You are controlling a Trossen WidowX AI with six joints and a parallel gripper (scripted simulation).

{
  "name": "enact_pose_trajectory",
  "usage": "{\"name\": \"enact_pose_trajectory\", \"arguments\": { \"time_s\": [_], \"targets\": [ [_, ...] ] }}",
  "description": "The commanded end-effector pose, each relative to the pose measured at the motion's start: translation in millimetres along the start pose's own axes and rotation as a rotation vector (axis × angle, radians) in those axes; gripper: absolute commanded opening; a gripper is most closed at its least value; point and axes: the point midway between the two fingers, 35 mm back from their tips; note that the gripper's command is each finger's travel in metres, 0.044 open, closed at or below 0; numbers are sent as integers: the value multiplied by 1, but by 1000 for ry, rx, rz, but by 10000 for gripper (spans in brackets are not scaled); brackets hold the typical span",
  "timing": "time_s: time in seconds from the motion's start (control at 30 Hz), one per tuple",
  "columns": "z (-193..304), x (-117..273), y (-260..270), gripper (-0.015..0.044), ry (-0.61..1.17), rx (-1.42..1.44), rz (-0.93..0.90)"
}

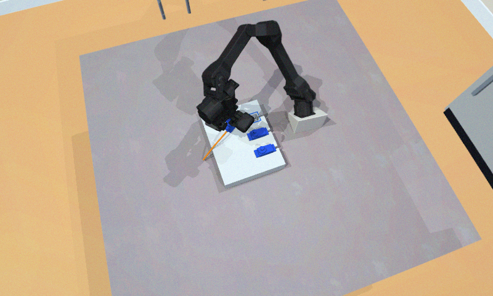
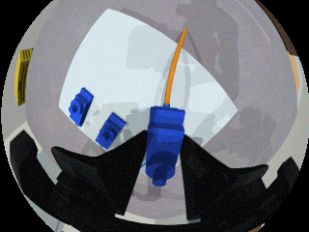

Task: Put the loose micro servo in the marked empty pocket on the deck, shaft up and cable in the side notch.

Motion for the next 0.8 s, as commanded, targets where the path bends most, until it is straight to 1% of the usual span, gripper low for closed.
{"name": "enact_pose_trajectory", "arguments": {
  "time_s": [0.0,0.27,0.4,0.77],
  "targets": [
    [3,2,6,0,-8,-1,-1],
    [12,2,-23,0,-7,-1,0],
    [13,2,-24,0,-7,16,0],
    [13,2,-24,0,-7,357,1]
  ]
}}
Point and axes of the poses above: the point midway between the two fingers, 35 mm back from their tips, its own x axis back along the fingers, its own y axis across the jaws, z = x × y, and after that the axes turned 15 degrees about -x, right-handed
